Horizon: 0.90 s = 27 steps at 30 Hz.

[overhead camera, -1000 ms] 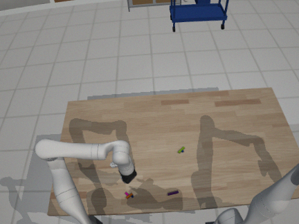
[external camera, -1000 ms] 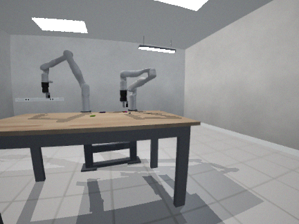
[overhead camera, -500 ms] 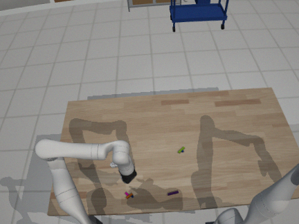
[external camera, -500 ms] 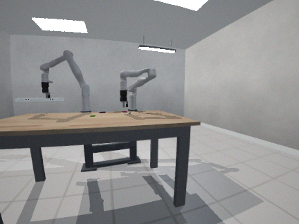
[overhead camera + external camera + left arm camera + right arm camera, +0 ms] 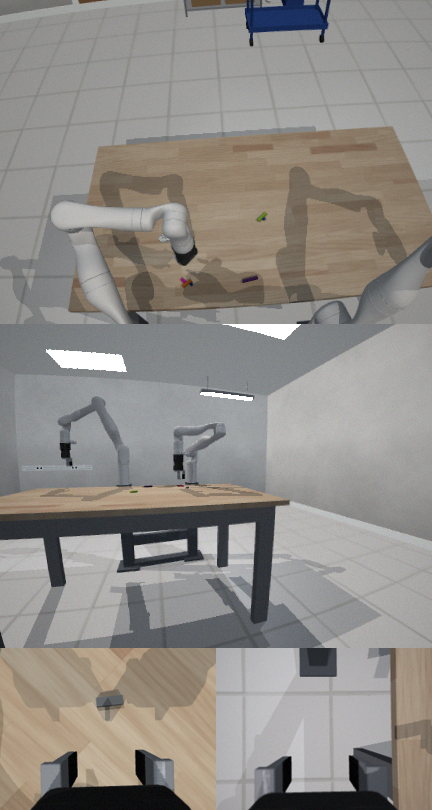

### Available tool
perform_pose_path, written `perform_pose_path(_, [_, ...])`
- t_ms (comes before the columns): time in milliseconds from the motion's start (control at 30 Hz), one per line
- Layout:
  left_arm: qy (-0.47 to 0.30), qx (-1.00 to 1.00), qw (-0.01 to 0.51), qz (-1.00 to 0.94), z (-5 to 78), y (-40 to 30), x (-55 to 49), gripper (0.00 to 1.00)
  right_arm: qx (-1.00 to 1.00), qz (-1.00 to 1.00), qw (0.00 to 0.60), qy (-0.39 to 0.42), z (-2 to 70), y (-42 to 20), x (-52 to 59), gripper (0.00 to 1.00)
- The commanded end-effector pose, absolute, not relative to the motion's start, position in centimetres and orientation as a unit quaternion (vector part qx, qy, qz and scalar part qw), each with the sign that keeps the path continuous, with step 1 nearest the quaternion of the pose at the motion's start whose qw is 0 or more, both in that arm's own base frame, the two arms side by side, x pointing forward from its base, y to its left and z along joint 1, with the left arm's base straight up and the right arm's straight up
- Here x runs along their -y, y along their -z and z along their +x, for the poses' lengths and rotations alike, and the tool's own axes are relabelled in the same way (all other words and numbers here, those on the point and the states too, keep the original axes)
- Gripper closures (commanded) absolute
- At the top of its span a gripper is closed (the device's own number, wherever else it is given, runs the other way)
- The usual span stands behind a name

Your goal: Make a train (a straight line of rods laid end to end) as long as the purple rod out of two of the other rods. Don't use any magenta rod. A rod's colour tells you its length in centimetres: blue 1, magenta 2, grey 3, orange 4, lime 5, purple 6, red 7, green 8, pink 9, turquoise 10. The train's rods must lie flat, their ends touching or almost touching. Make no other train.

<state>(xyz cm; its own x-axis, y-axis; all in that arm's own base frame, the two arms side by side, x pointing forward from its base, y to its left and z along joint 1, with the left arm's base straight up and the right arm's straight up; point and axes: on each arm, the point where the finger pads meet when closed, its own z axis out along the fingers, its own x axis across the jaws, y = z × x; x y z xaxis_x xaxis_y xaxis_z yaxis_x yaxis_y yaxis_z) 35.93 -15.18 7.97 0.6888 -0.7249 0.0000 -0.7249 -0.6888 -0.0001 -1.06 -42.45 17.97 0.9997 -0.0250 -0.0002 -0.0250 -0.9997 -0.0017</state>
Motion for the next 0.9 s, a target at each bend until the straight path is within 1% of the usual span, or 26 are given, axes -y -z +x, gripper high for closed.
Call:
perform_pose_path(0, [0.001, -0.394, 0.000, -0.919, 35.97, -8.03, 15.19, 0.00, -0.013, -1.000, 0.000, 0.000, -1.06, -18.04, 42.49, 0.00])
perform_pose_path(867, [0.001, -0.387, 0.000, -0.922, 35.89, -8.03, 15.17, 0.00, -0.013, -1.000, 0.000, 0.000, -1.06, -18.04, 42.49, 0.00])
